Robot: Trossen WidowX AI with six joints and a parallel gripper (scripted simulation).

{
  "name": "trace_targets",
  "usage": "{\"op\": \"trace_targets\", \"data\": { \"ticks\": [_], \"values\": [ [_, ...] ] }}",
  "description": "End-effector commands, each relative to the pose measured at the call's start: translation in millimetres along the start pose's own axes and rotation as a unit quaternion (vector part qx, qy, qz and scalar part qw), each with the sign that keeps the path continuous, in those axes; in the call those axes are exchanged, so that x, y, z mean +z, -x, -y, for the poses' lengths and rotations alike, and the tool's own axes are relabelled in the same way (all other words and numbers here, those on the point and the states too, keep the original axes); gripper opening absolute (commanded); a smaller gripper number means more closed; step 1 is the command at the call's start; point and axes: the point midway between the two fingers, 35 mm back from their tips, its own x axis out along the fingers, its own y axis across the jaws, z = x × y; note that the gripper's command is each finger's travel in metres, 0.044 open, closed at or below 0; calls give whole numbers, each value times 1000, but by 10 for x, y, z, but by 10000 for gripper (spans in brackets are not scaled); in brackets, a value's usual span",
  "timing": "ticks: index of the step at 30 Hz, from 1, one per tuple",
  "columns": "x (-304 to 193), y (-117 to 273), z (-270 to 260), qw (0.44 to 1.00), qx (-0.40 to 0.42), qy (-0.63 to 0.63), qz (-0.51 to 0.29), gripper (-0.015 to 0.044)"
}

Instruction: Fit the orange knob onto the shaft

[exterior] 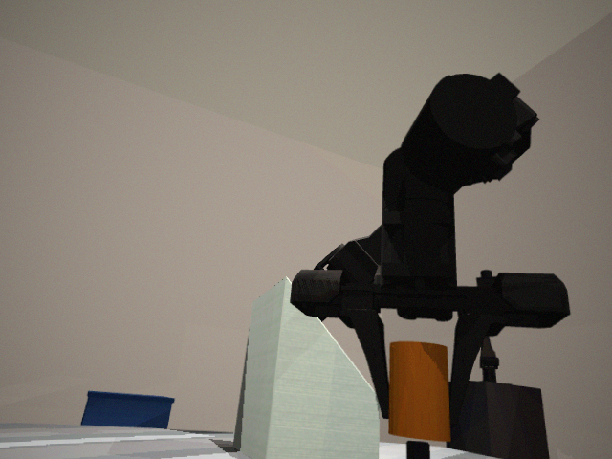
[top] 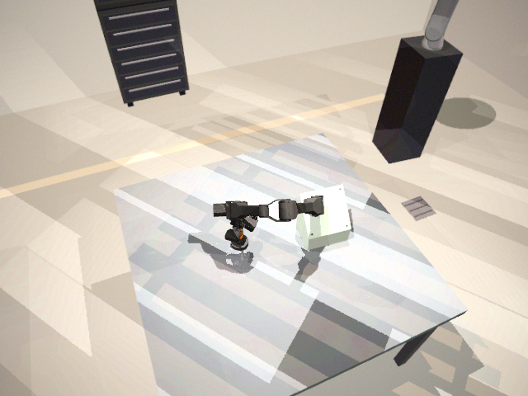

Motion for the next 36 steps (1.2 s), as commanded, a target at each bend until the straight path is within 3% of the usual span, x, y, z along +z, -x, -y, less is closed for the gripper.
{"op": "trace_targets", "data": {
  "ticks": [1,9,17,25,36],
  "values": [
    [-18,12,2,996,-1,-90,-2,0],
    [-14,-9,-7,941,-1,-339,-1,0],
    [4,-26,-19,814,-1,-581,-1,0],
    [25,-15,-16,623,-2,-782,-1,0],
    [12,25,7,290,-2,-957,0,0]
  ]
}}
